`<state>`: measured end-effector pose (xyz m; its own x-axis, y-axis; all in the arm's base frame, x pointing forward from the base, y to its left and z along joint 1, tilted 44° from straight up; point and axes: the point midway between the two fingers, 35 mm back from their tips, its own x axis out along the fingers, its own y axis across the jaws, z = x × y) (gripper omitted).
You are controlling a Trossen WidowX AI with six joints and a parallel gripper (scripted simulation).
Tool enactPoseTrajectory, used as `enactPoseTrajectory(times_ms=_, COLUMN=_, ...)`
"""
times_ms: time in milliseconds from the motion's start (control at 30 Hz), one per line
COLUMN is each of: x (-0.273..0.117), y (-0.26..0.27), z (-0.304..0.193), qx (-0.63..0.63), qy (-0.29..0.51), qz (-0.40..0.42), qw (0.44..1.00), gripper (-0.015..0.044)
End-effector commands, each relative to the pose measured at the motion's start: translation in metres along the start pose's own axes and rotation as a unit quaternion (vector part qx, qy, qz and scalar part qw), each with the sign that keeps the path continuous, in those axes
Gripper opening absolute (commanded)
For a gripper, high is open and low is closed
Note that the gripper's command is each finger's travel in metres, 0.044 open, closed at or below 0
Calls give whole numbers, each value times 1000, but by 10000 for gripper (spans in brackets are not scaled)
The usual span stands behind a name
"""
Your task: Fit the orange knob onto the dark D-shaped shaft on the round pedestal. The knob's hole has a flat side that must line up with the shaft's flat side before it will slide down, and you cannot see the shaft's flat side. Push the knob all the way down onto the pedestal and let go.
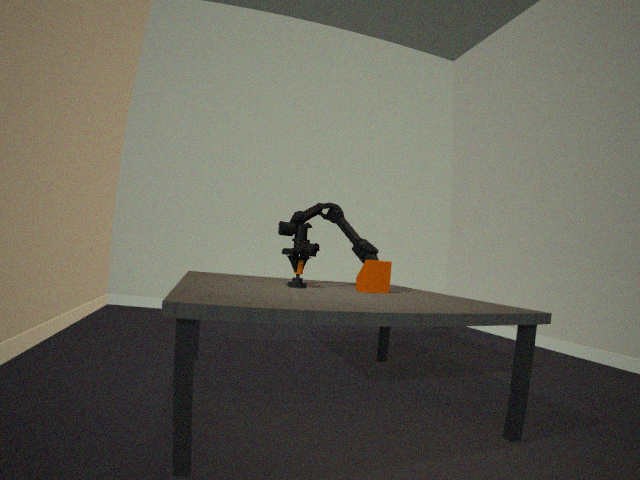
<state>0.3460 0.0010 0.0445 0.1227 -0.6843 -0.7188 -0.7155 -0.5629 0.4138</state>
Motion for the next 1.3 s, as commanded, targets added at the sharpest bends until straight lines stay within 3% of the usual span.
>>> enactPoseTrajectory(times_ms=0, x=-4, y=-3, z=-3, qx=-58, qy=3, qz=-4, qw=998, gripper=0)
enactPoseTrajectory(times_ms=733, x=-3, y=-5, z=-6, qx=-79, qy=3, qz=-4, qw=997, gripper=0)
enactPoseTrajectory(times_ms=967, x=-5, y=-3, z=-3, qx=-178, qy=3, qz=-4, qw=984, gripper=0)
enactPoseTrajectory(times_ms=1267, x=-1, y=-1, z=0, qx=-183, qy=3, qz=-4, qw=983, gripper=0)
